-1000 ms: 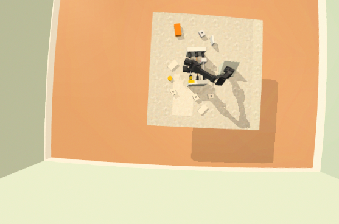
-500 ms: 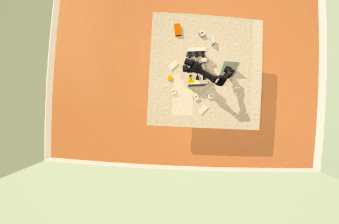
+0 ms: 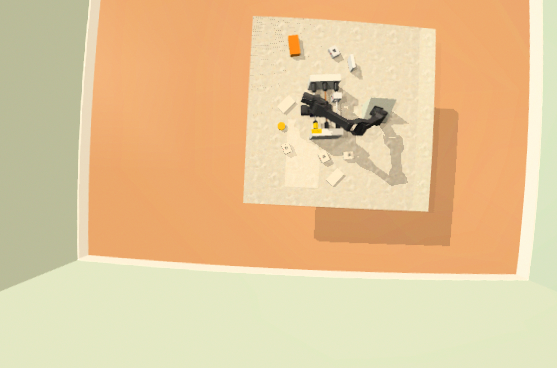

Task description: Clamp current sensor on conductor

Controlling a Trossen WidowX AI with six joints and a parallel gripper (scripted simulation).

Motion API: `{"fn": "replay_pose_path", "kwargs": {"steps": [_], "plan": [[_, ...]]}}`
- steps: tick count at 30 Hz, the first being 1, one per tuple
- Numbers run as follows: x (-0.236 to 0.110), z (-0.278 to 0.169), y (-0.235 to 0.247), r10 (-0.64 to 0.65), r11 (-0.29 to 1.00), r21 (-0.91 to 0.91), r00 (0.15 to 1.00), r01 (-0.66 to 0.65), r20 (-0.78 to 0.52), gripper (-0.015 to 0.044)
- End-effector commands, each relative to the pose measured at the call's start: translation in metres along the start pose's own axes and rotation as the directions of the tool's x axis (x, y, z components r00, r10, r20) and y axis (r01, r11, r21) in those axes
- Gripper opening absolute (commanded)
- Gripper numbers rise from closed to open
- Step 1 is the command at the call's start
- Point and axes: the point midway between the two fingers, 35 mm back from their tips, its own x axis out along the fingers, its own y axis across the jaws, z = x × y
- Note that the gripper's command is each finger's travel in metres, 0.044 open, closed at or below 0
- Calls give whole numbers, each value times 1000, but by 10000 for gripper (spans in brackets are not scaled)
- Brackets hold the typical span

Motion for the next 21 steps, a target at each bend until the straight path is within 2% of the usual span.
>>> {"fn": "replay_pose_path", "kwargs": {"steps": [1,7,21], "plan": [[-1,0,2,-15,1000,-7,1000,15,3,0],[0,0,3,-102,995,-7,995,102,3,0],[0,0,2,-105,994,-7,994,105,3,0]]}}
